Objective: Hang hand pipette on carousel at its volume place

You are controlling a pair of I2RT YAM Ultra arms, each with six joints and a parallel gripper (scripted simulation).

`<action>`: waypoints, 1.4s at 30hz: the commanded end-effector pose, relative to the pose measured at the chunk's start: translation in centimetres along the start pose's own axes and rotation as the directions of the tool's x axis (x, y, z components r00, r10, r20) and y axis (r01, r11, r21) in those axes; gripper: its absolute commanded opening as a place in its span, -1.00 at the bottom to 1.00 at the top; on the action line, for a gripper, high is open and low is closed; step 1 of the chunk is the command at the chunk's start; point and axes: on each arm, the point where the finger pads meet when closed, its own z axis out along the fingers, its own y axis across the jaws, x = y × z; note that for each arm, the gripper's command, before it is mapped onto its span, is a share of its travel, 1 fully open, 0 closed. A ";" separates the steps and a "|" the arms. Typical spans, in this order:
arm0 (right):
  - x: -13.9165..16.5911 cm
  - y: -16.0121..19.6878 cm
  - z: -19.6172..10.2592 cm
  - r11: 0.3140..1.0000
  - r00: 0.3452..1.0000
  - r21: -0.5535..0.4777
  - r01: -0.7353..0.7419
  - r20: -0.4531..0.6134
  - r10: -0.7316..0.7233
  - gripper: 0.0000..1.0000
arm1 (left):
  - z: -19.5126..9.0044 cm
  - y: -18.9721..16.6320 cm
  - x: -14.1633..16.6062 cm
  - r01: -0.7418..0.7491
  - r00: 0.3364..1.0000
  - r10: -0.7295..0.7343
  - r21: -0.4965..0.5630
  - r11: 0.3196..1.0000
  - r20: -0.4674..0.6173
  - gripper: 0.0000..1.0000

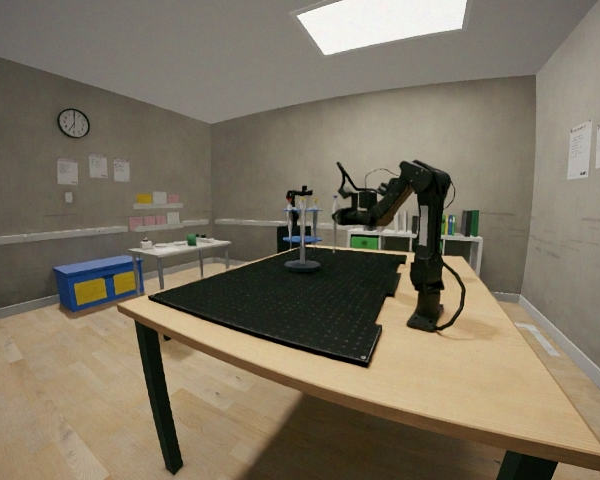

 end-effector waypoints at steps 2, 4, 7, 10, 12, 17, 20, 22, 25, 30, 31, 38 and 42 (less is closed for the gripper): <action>-0.8 -0.3 -0.5 1.000 0.999 0.013 0.018 0.032 -0.018 1.00 | -0.2 0.1 -3.0 0.005 0.998 -0.005 -0.004 1.000 0.066 -0.77; -0.8 -0.3 -0.5 1.000 0.999 0.013 0.018 0.032 -0.018 1.00 | -0.2 0.6 -2.9 0.004 0.998 -0.004 -0.005 1.000 0.067 -0.77; -0.8 -0.3 -0.5 1.000 0.999 0.013 0.018 0.032 -0.018 1.00 | -0.3 0.6 -2.3 0.002 0.998 -0.002 -0.003 1.000 0.058 -0.77; -0.8 -0.3 -0.5 1.000 0.999 0.013 0.018 0.032 -0.018 1.00 | -0.3 0.6 -2.3 0.002 0.998 -0.002 -0.004 1.000 0.058 -0.77; -0.8 -0.3 -0.5 1.000 0.999 0.013 0.018 0.032 -0.018 1.00 | -0.4 0.5 -2.3 0.002 0.998 -0.002 -0.003 1.000 0.058 -0.77; -0.8 -0.3 -0.5 1.000 0.999 0.013 0.018 0.032 -0.018 1.00 | -0.4 0.5 -2.3 0.002 0.998 -0.002 -0.003 1.000 0.058 -0.77; -0.8 -0.3 -0.5 1.000 0.999 0.013 0.018 0.032 -0.018 1.00 | -0.4 0.5 -2.3 0.002 0.998 -0.002 -0.003 1.000 0.058 -0.77; -0.8 -0.3 -0.5 1.000 0.999 0.013 0.018 0.032 -0.018 1.00 | -0.4 0.5 -2.3 0.002 0.998 -0.002 -0.003 1.000 0.058 -0.77; -0.8 -0.3 -0.5 1.000 0.999 0.013 0.018 0.032 -0.018 1.00 | -0.4 0.5 -2.3 0.002 0.998 -0.002 -0.003 1.000 0.058 -0.77; -0.8 -0.3 -0.5 1.000 0.999 0.013 0.018 0.032 -0.018 1.00 | -0.4 0.5 -2.3 0.002 0.998 -0.002 -0.003 1.000 0.058 -0.77; -0.8 -0.3 -0.5 1.000 0.999 0.013 0.018 0.032 -0.018 1.00 | -0.4 0.5 -2.3 0.002 0.998 -0.002 -0.003 1.000 0.058 -0.77; -0.8 -0.3 -0.5 1.000 0.999 0.013 0.018 0.032 -0.018 1.00 | -0.4 0.5 -2.3 0.002 0.998 -0.002 -0.003 1.000 0.058 -0.77; -0.8 -0.3 -0.5 1.000 0.999 0.013 0.018 0.032 -0.018 1.00 | -0.4 0.5 -2.3 0.002 0.998 -0.002 -0.003 1.000 0.058 -0.77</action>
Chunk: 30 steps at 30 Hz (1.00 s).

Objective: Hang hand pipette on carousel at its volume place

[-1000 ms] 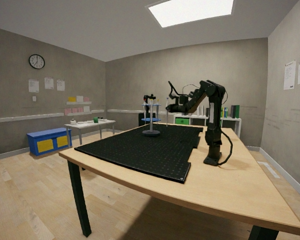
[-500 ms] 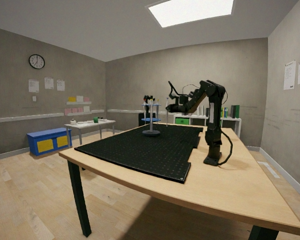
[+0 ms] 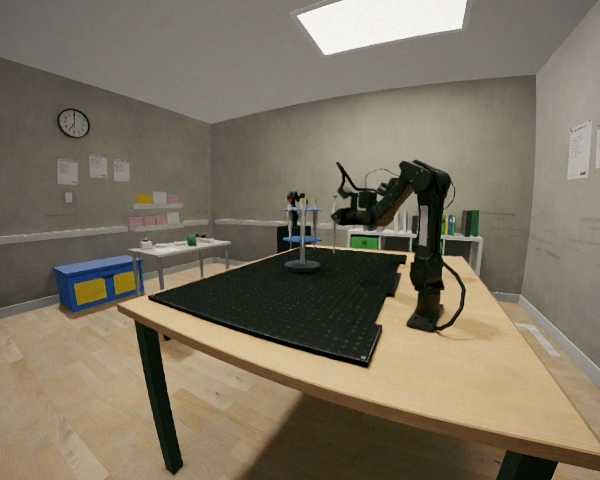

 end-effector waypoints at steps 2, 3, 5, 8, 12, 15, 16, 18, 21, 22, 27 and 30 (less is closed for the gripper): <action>-0.8 -0.3 -0.5 1.000 0.999 0.013 0.018 0.032 -0.018 1.00 | -0.4 0.4 -2.3 0.002 0.998 -0.002 -0.002 1.000 0.058 -0.77; -0.8 -0.3 -0.5 1.000 0.999 0.013 0.018 0.032 -0.018 1.00 | -0.4 0.4 -2.3 0.002 0.998 -0.002 -0.002 1.000 0.058 -0.77; -0.8 -0.3 -0.5 1.000 0.999 0.013 0.018 0.032 -0.018 1.00 | -0.4 0.4 -2.3 0.002 0.998 -0.002 -0.002 1.000 0.058 -0.77; -0.8 -0.3 -0.5 1.000 0.999 0.013 0.018 0.032 -0.018 1.00 | -0.4 0.4 -2.3 0.002 0.998 -0.002 -0.002 1.000 0.058 -0.77; -0.8 -0.3 -0.5 1.000 0.999 0.013 0.018 0.032 -0.018 1.00 | -0.4 0.4 -2.3 0.002 0.998 -0.002 -0.002 1.000 0.058 -0.77; -0.8 -0.3 -0.5 1.000 0.999 0.013 0.018 0.032 -0.018 1.00 | 0.8 0.5 -1.6 -0.001 0.999 0.001 -0.002 1.000 0.042 -0.77; -0.8 -0.3 -0.5 1.000 0.999 0.013 0.018 0.032 -0.018 1.00 | 0.8 0.5 -1.6 -0.001 0.999 0.001 -0.002 1.000 0.042 -0.77; -0.8 -0.3 -0.5 1.000 0.999 0.013 0.018 0.032 -0.018 1.00 | 0.6 0.6 -2.3 0.002 0.998 -0.002 -0.002 1.000 0.058 -0.77; -0.8 -0.3 -0.5 1.000 0.999 0.013 0.018 0.032 -0.018 1.00 | 1.2 0.8 -1.6 -0.002 0.999 0.002 -0.002 1.000 0.042 -0.77; -0.8 -0.3 -0.5 1.000 0.999 0.013 0.018 0.032 -0.018 1.00 | 1.4 0.8 -1.6 -0.002 0.999 0.002 -0.002 1.000 0.042 -0.77; -0.8 -0.3 -0.5 1.000 0.999 0.013 0.018 0.032 -0.018 1.00 | 1.9 1.2 -1.7 -0.002 0.999 0.002 -0.002 1.000 0.044 -0.77; -0.8 -0.3 -0.5 1.000 0.999 0.013 0.018 0.032 -0.018 1.00 | 2.3 1.3 -1.5 -0.003 0.999 0.003 -0.002 1.000 0.040 -0.77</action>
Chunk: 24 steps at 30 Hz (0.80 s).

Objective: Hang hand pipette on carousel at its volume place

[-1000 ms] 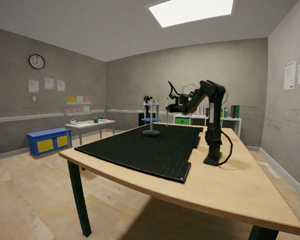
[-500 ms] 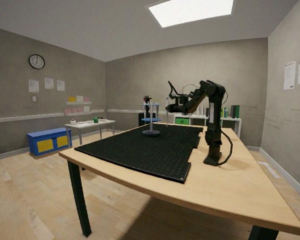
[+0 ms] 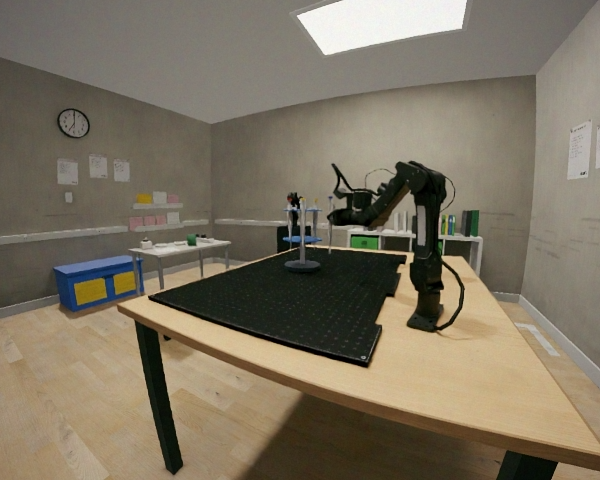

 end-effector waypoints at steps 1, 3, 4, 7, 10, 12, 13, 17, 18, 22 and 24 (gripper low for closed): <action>-0.8 -0.3 -0.5 1.000 0.999 0.013 0.018 0.032 -0.018 1.00 | 0.8 0.4 -1.7 -0.002 0.999 0.002 0.002 1.000 0.044 -0.77; -0.8 -0.3 -0.5 1.000 0.999 0.013 0.018 0.032 -0.018 1.00 | 0.9 0.5 -1.8 -0.002 0.999 0.002 0.002 1.000 0.044 -0.77; -0.8 -0.3 -0.5 1.000 0.999 0.013 0.018 0.032 -0.018 1.00 | 0.9 0.5 -1.8 -0.002 0.999 0.002 0.002 1.000 0.044 -0.77; -0.8 -0.3 -0.5 1.000 0.999 0.013 0.018 0.032 -0.018 1.00 | 1.2 0.7 -1.6 -0.003 0.999 0.003 0.002 1.000 0.041 -0.77; -0.8 -0.3 -0.5 1.000 0.999 0.013 0.018 0.032 -0.018 1.00 | 0.8 0.6 -2.9 0.001 0.998 -0.001 0.006 1.000 0.066 -0.77; -0.8 -0.3 -0.5 1.000 0.999 0.013 0.018 0.032 -0.018 1.00 | 0.8 0.5 -2.9 0.001 0.998 -0.001 0.007 1.000 0.065 -0.77; -0.8 -0.3 -0.5 1.000 0.999 0.013 0.018 0.032 -0.018 1.00 | 0.8 0.5 -2.9 0.001 0.998 -0.001 0.005 1.000 0.065 -0.77; -0.8 -0.3 -0.5 1.000 0.999 0.013 0.018 0.032 -0.018 1.00 | 0.8 0.5 -2.9 0.001 0.998 -0.001 0.003 1.000 0.065 -0.77; -0.8 -0.3 -0.5 1.000 0.999 0.013 0.018 0.032 -0.018 1.00 | 0.8 0.5 -2.9 0.001 0.998 -0.001 0.003 1.000 0.065 -0.77; -0.8 -0.3 -0.5 1.000 0.999 0.013 0.018 0.032 -0.018 1.00 | 0.8 0.5 -2.9 0.001 0.998 -0.001 0.003 1.000 0.065 -0.77; -0.8 -0.3 -0.5 1.000 0.999 0.013 0.018 0.032 -0.018 1.00 | 0.8 0.5 -2.9 0.001 0.998 -0.001 0.003 1.000 0.065 -0.77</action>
